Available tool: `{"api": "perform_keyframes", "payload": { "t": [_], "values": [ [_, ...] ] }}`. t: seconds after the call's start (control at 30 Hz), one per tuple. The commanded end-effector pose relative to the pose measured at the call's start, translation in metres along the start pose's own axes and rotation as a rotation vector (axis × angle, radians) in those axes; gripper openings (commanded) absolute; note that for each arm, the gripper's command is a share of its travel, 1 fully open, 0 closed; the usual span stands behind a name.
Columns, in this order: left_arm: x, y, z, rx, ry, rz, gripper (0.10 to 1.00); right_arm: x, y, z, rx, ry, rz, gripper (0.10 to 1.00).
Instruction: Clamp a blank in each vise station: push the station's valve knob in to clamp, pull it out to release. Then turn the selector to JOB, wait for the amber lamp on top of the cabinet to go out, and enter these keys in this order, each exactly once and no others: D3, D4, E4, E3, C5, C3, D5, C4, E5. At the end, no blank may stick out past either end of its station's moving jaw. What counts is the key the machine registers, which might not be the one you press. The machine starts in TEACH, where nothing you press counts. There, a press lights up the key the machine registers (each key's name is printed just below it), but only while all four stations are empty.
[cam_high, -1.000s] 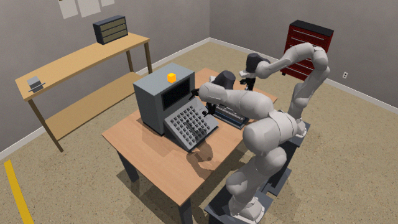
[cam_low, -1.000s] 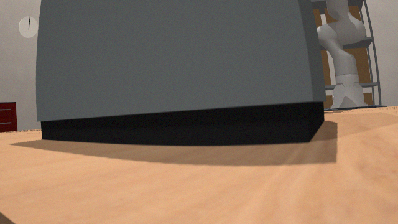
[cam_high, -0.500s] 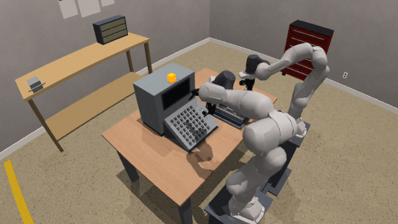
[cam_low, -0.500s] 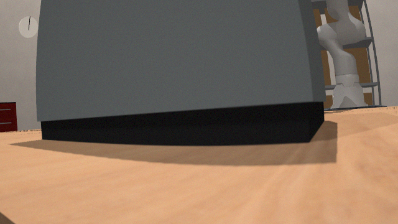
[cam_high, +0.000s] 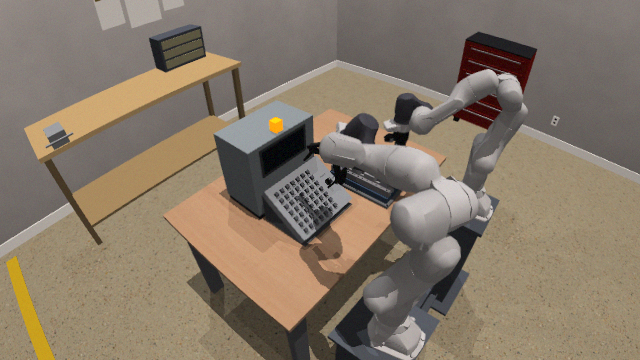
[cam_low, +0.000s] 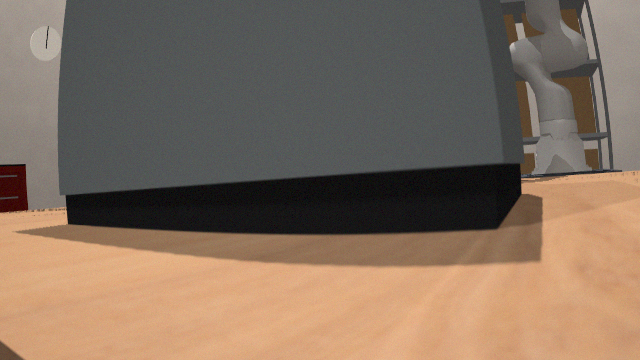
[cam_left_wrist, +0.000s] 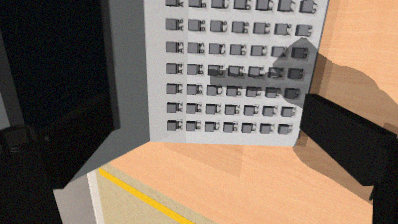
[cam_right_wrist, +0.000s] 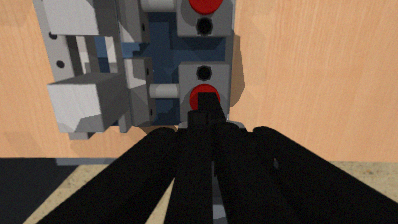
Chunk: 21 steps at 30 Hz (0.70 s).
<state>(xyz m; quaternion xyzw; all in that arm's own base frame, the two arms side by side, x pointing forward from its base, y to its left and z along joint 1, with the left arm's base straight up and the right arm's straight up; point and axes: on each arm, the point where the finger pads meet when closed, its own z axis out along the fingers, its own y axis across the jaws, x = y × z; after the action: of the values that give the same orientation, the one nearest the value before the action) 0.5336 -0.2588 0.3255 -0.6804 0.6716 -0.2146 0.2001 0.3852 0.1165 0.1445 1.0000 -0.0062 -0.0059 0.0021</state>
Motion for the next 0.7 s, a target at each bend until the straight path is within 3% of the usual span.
{"api": "perform_keyframes", "payload": {
  "t": [0.0,0.67],
  "values": [
    [0.0,0.0,0.0,0.0,0.0,0.0,1.0,0.004,-0.001,0.0,0.004,0.012,-0.003,0.099],
    [0.0,0.0,0.0,0.0,0.0,0.0,1.0,0.004,-0.001,0.013,0.004,0.012,-0.003,0.099]
  ]
}}
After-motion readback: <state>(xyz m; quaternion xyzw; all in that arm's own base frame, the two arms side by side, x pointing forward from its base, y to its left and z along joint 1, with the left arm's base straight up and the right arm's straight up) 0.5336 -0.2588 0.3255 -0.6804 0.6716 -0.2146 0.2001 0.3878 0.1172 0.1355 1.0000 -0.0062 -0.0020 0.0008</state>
